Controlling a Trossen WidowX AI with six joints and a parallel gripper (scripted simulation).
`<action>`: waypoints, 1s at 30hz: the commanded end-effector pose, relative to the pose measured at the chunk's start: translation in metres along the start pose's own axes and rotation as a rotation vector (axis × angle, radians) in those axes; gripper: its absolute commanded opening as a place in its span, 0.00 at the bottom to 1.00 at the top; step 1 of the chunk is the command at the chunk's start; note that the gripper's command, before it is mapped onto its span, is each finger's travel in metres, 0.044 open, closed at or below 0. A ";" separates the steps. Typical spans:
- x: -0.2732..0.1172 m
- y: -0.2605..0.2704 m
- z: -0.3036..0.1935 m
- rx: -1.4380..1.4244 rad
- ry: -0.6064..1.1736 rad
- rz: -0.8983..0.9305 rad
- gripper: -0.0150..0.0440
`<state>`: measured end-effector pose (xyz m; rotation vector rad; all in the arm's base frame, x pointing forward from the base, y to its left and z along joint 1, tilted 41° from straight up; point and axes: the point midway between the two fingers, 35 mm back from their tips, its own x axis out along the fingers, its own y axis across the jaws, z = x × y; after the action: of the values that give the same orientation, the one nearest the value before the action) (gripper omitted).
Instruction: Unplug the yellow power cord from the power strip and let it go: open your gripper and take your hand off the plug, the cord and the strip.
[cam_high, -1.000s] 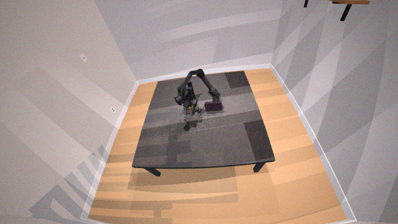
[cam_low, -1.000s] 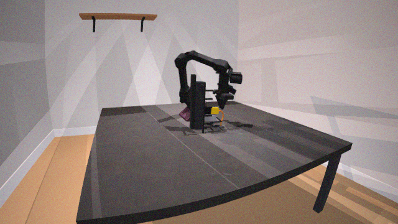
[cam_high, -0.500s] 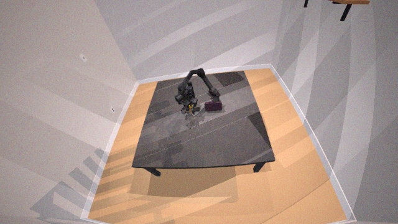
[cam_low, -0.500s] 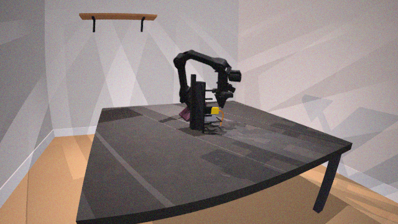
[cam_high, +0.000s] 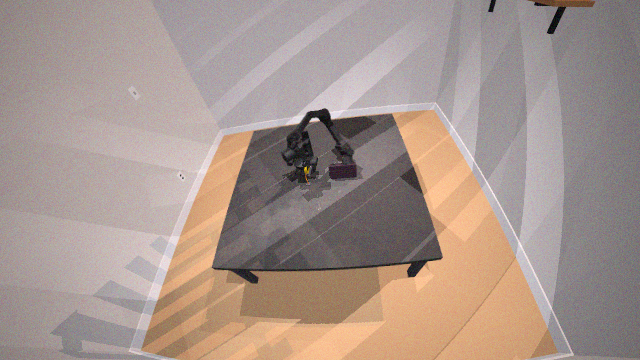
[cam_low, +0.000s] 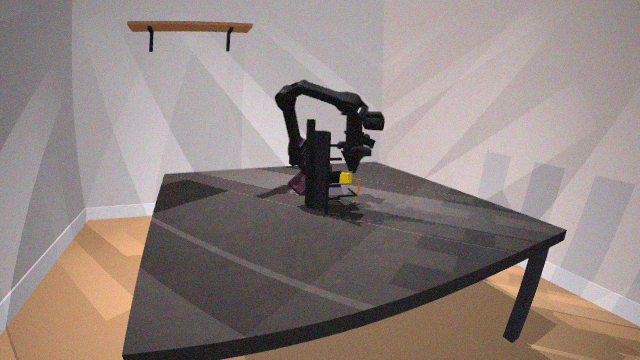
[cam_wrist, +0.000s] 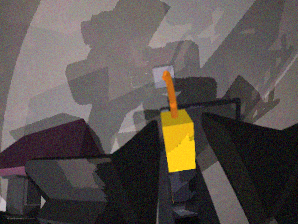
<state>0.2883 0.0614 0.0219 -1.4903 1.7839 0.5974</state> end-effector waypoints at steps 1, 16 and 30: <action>0.001 0.000 -0.009 -0.003 0.005 0.000 0.53; 0.003 0.000 -0.019 -0.003 0.006 0.000 0.53; 0.010 0.001 -0.019 0.000 0.003 0.002 0.39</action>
<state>0.2824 0.0405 0.0255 -1.4905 1.7885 0.5964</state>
